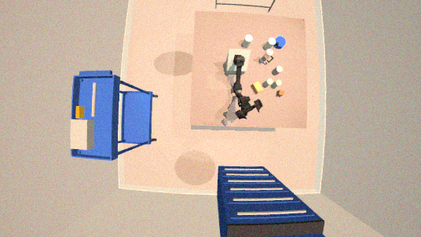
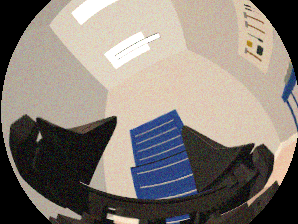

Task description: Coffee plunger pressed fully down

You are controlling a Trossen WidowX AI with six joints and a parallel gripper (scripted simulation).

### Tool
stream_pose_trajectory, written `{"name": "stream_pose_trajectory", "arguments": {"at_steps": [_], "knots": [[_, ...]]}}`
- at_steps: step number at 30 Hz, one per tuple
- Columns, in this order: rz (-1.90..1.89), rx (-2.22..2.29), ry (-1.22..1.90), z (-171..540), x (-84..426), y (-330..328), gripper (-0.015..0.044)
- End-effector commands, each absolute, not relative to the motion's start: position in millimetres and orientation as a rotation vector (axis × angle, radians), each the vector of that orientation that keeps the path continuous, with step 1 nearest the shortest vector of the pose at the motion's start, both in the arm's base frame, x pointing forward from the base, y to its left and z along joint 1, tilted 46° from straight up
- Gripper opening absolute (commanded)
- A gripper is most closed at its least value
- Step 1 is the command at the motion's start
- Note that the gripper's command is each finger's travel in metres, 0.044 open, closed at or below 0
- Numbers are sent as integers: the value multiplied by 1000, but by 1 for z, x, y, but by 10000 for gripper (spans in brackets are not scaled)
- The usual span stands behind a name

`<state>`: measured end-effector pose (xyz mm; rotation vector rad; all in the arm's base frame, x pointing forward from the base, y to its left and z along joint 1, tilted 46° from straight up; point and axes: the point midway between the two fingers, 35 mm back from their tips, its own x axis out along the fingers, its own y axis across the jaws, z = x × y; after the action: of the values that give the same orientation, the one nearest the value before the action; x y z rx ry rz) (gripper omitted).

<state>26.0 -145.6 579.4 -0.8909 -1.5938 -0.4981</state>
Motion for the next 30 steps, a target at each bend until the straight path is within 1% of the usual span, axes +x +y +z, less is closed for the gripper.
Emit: {"name": "stream_pose_trajectory", "arguments": {"at_steps": [1, 2, 5, 14, 18, 23, 30], "knots": [[-487, -893, -1595, 580, 26, -143, 426], [-472, -898, -1599, 581, 25, -138, 440], [-367, -918, -1604, 585, 22, -109, 440], [56, -1061, -1526, 576, 21, 31, 440], [159, -1075, -1479, 568, 26, 60, 440], [376, -1116, -1308, 541, 44, 128, 440], [621, -1158, -949, 476, 87, 214, 440]]}}
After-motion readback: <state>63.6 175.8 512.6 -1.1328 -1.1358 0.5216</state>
